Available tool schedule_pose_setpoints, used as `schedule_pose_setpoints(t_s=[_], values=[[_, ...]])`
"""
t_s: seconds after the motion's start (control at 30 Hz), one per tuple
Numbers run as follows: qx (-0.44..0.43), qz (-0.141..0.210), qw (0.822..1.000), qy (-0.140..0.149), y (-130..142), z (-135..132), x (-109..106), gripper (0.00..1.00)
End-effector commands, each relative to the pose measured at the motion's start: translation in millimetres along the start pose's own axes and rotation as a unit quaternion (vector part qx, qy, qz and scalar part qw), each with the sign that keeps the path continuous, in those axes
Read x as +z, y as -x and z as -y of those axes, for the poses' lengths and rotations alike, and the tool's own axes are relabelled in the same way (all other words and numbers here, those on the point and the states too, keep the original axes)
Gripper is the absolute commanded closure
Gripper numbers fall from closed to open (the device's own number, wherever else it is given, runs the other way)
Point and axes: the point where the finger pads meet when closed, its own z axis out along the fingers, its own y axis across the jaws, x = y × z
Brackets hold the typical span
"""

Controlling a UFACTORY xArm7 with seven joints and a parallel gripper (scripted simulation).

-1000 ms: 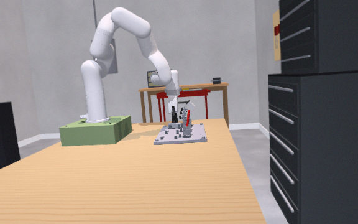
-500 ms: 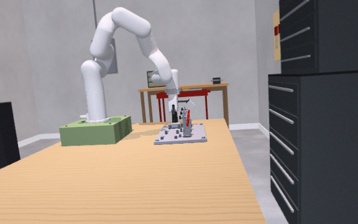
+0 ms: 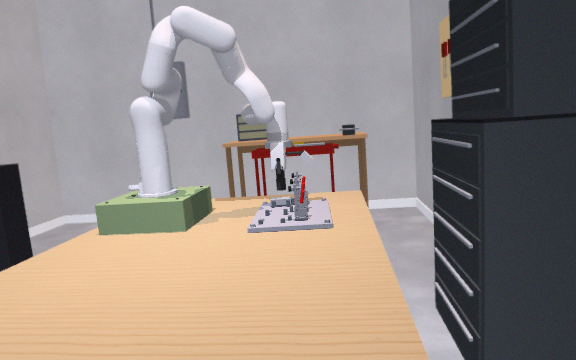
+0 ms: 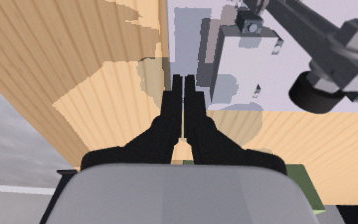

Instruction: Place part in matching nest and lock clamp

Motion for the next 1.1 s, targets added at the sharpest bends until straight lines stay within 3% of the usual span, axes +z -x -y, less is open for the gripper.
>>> schedule_pose_setpoints(t_s=[0.0,0.33,0.37,0.63,0.9,1.07], values=[[0.000,-0.001,1.000,-0.001,-1,0,-2,1.00],[0.000,-0.001,1.000,-0.001,-1,0,-2,1.00],[0.000,-0.001,1.000,-0.001,-1,0,-2,0.53],[0.000,-0.001,1.000,-0.001,-1,0,-22,0.53],[0.000,-0.001,1.000,-0.001,-1,0,-99,0.53],[0.000,-0.001,1.000,-0.001,-1,0,-126,0.53]])
